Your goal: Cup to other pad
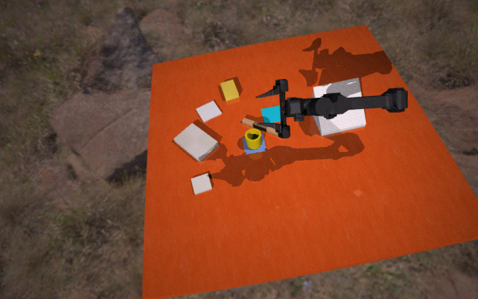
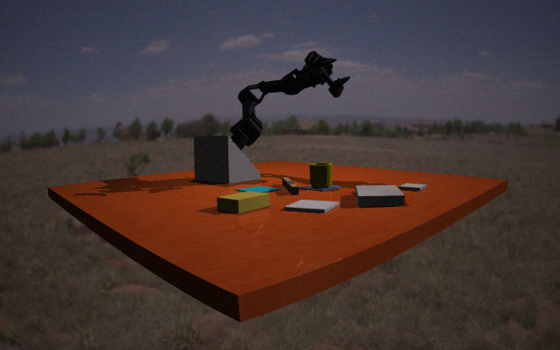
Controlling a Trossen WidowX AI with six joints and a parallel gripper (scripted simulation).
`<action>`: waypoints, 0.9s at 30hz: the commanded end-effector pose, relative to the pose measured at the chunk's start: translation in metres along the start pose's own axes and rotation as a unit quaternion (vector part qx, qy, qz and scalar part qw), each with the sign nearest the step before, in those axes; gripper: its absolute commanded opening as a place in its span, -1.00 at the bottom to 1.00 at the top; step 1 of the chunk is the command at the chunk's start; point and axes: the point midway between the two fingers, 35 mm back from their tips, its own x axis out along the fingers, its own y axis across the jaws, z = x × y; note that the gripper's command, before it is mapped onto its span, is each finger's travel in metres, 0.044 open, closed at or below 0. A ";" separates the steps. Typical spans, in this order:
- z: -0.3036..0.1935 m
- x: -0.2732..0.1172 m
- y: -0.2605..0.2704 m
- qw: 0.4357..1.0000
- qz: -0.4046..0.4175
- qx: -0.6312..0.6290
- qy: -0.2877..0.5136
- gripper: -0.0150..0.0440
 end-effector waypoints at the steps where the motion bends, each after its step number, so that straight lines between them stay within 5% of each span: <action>1: -0.003 0.002 0.001 1.000 0.002 0.005 0.007 0.78; 9: -0.124 0.039 0.028 0.919 0.042 0.237 0.314 0.07; 11: -0.154 0.038 0.035 0.867 0.028 0.303 0.393 0.07; 19: -0.245 0.004 0.062 0.545 -0.127 0.525 0.641 0.07; 24: -0.274 -0.019 0.072 0.308 -0.258 0.588 0.702 0.07; 27: -0.279 -0.024 0.074 0.244 -0.293 0.596 0.707 0.07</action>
